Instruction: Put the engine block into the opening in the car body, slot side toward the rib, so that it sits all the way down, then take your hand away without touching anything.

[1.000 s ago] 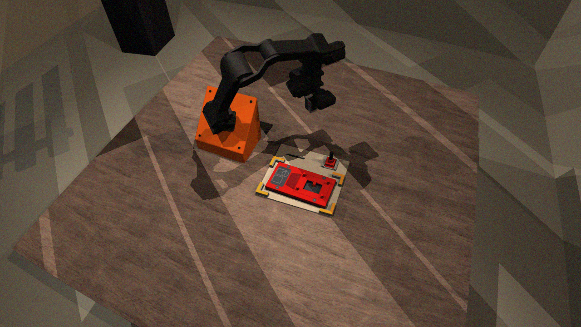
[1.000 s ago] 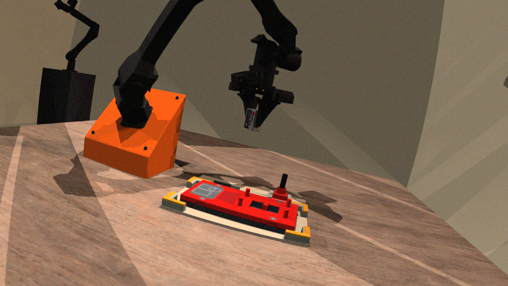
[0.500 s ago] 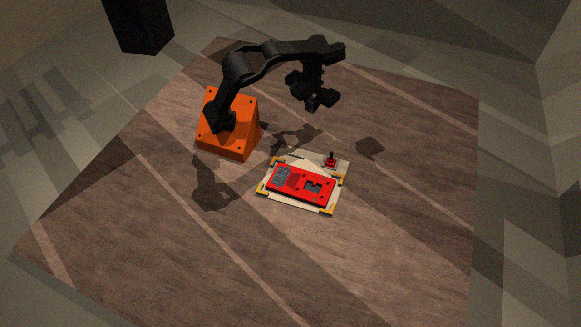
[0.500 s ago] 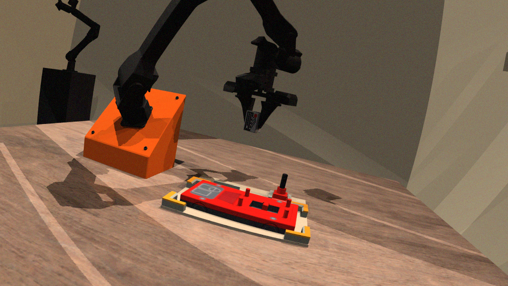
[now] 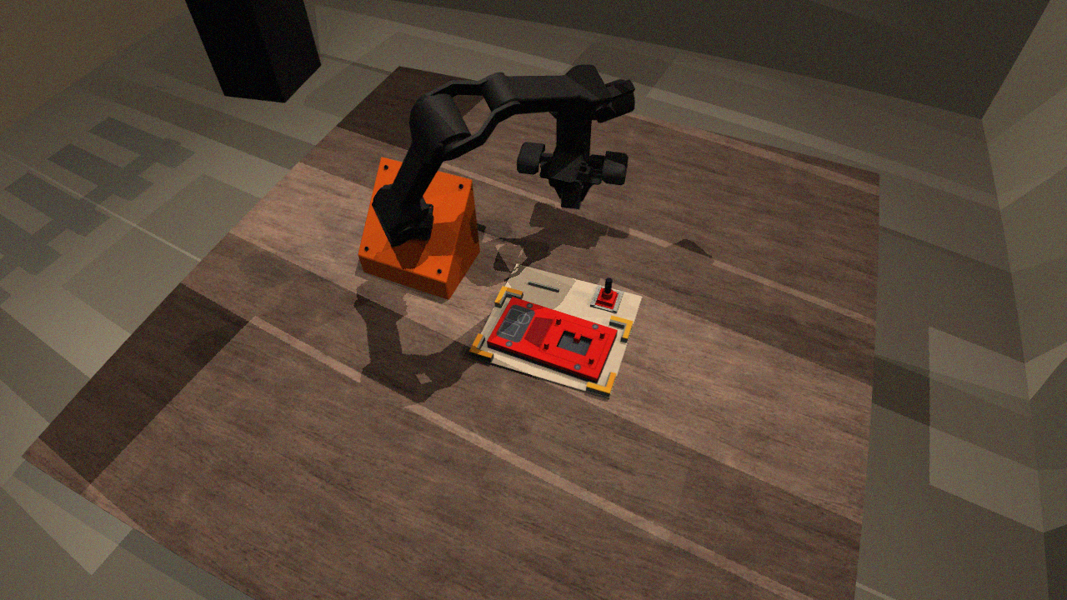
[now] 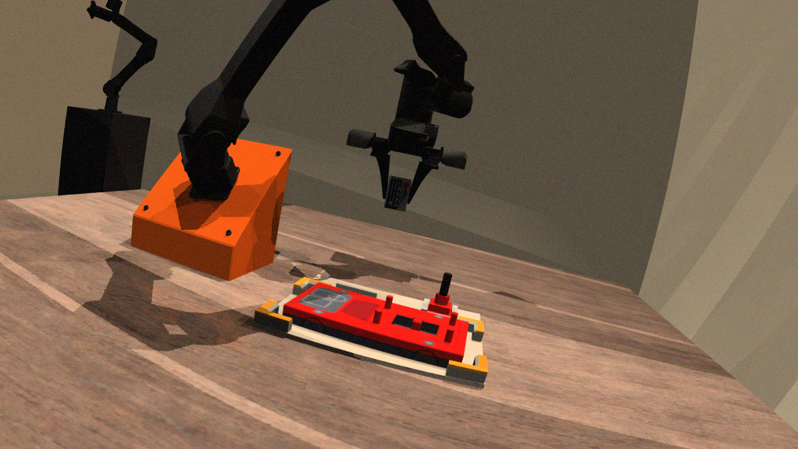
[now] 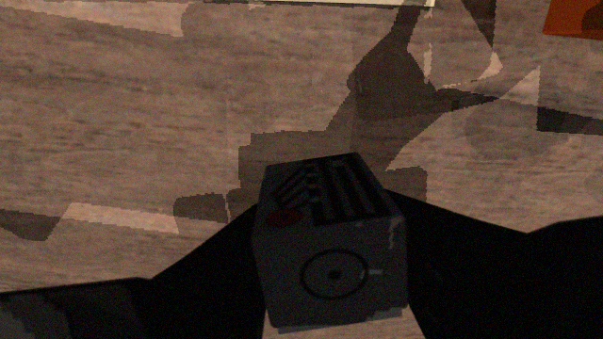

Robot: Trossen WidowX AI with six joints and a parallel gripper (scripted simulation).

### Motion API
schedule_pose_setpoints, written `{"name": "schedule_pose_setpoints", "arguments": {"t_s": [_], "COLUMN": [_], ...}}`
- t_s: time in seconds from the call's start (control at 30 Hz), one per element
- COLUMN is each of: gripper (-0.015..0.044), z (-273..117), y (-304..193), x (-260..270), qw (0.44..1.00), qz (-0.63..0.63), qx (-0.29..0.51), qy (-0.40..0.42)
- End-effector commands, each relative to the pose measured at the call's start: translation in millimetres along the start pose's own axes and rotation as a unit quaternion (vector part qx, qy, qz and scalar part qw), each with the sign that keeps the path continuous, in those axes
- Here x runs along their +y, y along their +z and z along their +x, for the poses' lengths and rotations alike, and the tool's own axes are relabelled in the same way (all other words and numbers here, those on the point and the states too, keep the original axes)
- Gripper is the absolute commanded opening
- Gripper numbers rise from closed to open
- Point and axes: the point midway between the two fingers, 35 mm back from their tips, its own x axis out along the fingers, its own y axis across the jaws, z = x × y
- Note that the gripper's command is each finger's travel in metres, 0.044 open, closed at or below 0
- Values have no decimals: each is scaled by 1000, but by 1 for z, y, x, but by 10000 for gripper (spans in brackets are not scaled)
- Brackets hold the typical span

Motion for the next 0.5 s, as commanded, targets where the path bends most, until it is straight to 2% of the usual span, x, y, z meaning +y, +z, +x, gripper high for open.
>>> {"name": "schedule_pose_setpoints", "arguments": {"t_s": [0.0, 0.47], "gripper": [0, 0], "z": [1, 4], "y": [0, 0], "x": [0, 0], "qw": [998, 953], "qz": [-67, -304], "qx": [-3, -5], "qy": [1, -1]}}
